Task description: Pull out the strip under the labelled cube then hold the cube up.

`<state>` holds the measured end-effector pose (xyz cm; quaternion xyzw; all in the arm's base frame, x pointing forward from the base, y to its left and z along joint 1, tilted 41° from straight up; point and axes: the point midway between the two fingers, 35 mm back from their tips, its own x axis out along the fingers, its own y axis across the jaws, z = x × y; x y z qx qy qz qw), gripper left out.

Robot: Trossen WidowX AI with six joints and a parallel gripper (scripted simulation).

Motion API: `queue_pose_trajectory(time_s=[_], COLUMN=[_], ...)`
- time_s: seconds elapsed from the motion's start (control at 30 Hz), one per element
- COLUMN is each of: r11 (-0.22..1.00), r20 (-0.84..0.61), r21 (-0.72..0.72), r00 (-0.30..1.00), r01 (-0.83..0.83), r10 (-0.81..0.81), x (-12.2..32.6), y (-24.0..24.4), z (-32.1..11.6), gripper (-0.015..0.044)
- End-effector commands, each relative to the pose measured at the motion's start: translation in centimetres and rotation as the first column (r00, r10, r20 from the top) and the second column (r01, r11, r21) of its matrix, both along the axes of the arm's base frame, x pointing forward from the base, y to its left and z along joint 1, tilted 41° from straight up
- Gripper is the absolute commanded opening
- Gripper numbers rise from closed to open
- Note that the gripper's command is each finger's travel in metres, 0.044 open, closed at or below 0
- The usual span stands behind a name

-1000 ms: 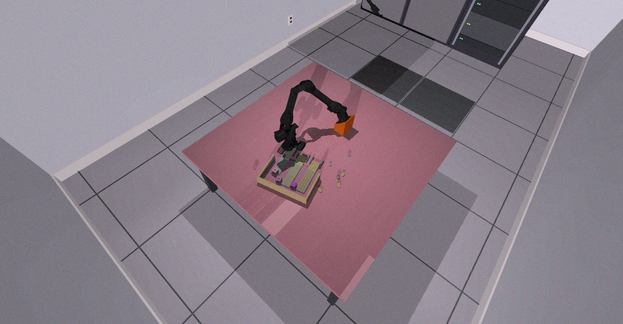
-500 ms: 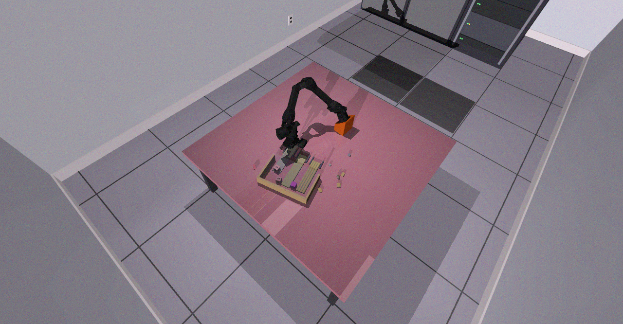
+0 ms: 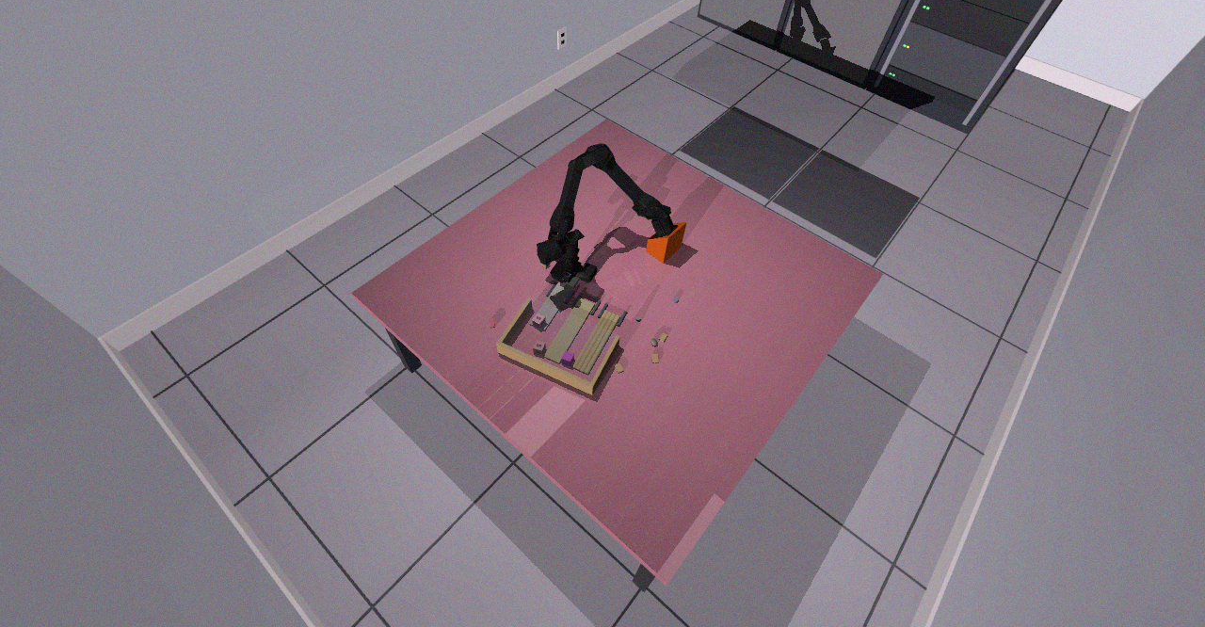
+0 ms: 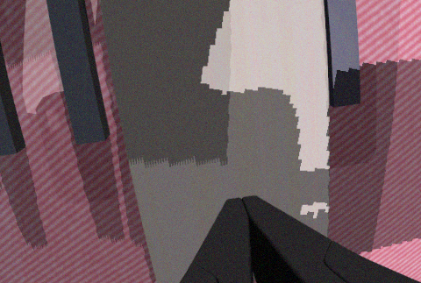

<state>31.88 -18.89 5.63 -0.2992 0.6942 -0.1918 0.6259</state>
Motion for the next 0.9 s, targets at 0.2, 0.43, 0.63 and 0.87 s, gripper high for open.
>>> queue_pose_trajectory(time_s=[0.2,0.43,0.63,0.87], r11=[1.000,1.000,1.000,1.000], r20=[-0.018,-0.019,-0.019,-0.020], r21=[0.003,0.003,0.003,0.003], r00=[1.000,1.000,1.000,1.000], r01=[0.012,0.012,0.012,0.012], r10=[-0.012,-0.012,-0.012,-0.012], x=[-2.2,-3.2,-4.1,-5.1], y=[-0.5,-0.6,-0.7,-0.9], z=[-0.1,0.1,0.2,0.4], gripper=[0.0000,0.0000,0.0000,0.0000])
